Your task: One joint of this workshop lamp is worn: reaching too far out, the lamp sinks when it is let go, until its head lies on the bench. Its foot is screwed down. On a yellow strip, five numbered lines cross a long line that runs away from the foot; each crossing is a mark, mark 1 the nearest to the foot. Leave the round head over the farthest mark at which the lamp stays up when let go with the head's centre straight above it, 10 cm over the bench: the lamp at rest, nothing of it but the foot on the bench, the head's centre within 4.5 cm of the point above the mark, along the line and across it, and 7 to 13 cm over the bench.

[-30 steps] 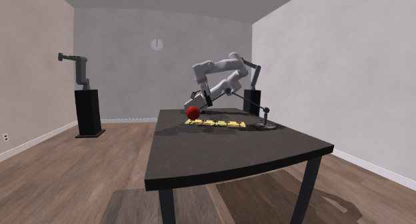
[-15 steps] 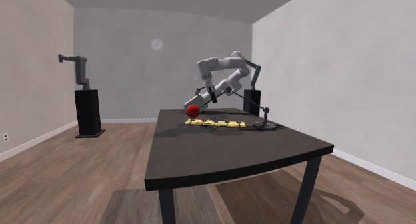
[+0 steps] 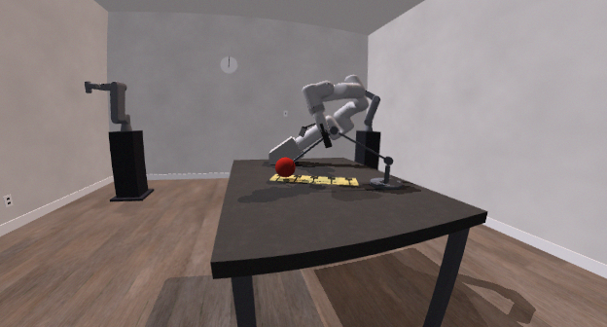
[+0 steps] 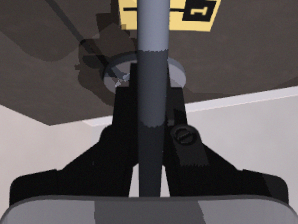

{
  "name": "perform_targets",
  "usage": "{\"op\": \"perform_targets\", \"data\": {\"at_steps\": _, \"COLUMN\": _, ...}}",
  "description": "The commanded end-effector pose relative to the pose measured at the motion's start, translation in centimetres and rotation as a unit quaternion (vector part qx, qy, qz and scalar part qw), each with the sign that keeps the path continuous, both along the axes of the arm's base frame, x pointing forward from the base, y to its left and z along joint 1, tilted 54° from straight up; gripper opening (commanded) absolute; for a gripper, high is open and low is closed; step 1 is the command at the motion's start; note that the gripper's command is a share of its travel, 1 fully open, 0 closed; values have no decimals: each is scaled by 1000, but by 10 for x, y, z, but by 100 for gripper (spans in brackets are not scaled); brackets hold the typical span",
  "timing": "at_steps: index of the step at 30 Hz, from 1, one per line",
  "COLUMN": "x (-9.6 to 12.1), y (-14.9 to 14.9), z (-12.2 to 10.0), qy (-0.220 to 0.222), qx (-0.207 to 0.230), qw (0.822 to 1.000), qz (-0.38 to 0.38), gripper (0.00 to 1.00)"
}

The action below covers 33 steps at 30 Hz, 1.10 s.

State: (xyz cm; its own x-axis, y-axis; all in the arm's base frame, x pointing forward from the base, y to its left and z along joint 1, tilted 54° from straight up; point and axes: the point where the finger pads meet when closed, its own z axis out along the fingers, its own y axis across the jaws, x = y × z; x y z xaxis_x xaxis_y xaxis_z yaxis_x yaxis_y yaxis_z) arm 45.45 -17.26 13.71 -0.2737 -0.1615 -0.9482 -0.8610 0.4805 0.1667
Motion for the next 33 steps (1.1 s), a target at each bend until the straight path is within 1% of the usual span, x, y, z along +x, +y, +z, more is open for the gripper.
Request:
{"op": "perform_targets", "data": {"at_steps": 1, "x": 0, "y": -2, "z": 2, "qy": 0, "qx": -1, "qw": 1000, "qz": -2, "gripper": 100}}
{"op": "perform_targets", "data": {"at_steps": 33, "x": 0, "y": 0, "z": 0, "qy": -3, "qx": 1, "qw": 1000, "qz": 1, "gripper": 100}}
